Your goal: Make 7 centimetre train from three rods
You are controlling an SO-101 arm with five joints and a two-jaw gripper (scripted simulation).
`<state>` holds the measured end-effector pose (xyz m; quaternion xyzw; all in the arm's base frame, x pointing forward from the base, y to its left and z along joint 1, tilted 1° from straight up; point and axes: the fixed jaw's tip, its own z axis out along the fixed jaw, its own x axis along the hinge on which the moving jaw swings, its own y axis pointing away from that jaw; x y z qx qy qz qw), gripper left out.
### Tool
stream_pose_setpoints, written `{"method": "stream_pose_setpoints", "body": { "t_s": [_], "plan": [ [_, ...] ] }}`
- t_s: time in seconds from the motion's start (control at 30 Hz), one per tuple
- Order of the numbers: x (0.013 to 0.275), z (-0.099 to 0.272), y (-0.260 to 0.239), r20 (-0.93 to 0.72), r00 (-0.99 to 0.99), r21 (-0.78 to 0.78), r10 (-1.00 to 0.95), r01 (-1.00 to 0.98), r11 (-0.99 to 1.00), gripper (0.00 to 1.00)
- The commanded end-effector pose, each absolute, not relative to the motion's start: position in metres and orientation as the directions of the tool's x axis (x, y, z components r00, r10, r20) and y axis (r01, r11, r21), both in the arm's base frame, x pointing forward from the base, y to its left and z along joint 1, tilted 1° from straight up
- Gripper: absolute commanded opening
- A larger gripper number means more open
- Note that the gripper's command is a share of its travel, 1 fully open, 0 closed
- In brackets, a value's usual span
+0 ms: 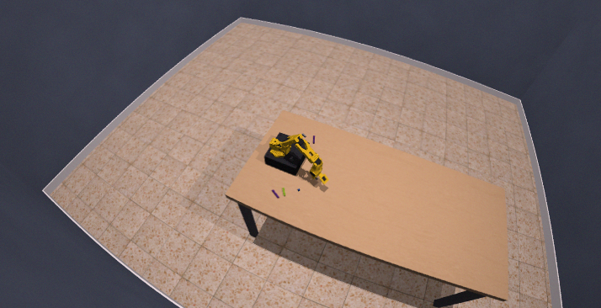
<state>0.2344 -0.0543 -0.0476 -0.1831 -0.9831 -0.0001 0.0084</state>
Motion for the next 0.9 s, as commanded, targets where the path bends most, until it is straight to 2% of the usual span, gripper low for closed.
{"method": "stream_pose_setpoints", "body": {
  "t_s": [0.0,0.2,0.43,0.7,0.87],
  "plan": [
    [0.231,-0.044,-0.062,0.01,-0.961,0.0,0.276,0.276,0.961,0.0],
    [0.227,-0.044,-0.069,0.009,-0.986,0.001,0.166,0.166,0.986,0.0],
    [0.22,-0.046,-0.084,0.007,-0.998,0.003,-0.059,-0.059,0.998,0.0],
    [0.209,-0.047,-0.102,0.003,-0.946,0.003,-0.325,-0.325,0.946,0.0],
    [0.205,-0.047,-0.108,0.002,-0.91,0.003,-0.414,-0.414,0.91,0.0]
  ]
}}
